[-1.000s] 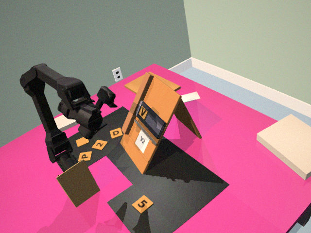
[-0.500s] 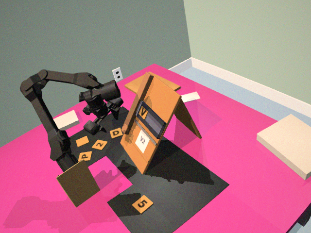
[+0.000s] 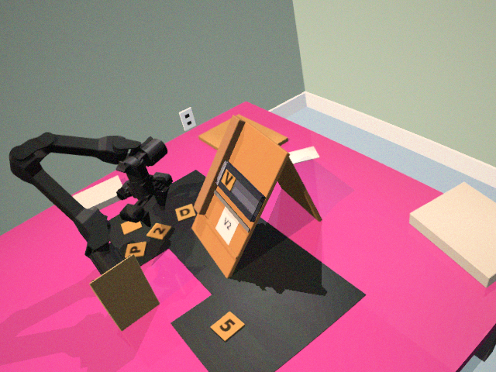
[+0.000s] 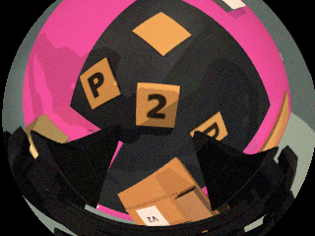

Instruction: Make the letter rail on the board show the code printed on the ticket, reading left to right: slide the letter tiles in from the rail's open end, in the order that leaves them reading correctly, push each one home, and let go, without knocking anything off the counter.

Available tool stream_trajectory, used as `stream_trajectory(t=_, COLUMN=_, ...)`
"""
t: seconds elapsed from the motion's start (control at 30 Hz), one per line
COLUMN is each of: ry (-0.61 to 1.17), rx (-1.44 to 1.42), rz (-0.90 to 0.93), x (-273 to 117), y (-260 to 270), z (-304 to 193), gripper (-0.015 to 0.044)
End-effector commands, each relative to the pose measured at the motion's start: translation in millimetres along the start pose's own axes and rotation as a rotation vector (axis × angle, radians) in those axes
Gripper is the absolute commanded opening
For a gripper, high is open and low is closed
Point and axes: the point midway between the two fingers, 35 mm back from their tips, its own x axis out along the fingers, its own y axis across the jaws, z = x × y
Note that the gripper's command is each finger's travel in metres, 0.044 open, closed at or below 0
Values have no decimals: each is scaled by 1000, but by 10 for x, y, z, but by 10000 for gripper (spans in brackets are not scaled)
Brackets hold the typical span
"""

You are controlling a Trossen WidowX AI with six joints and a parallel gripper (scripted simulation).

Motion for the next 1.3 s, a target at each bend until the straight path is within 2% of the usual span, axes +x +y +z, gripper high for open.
stream_trajectory(t=0.0, ry=7, rx=-11, rz=2, x=43, y=20, z=76, gripper=340)
stream_trajectory(t=0.17, ry=7, rx=-11, rz=3, x=73, y=18, z=75, gripper=340)
stream_trajectory(t=0.43, ry=5, rx=-11, rz=2, x=370, y=12, z=97, gripper=340)
stream_trajectory(t=1.27, ry=4, rx=-11, rz=1, x=566, y=11, z=104, gripper=340)
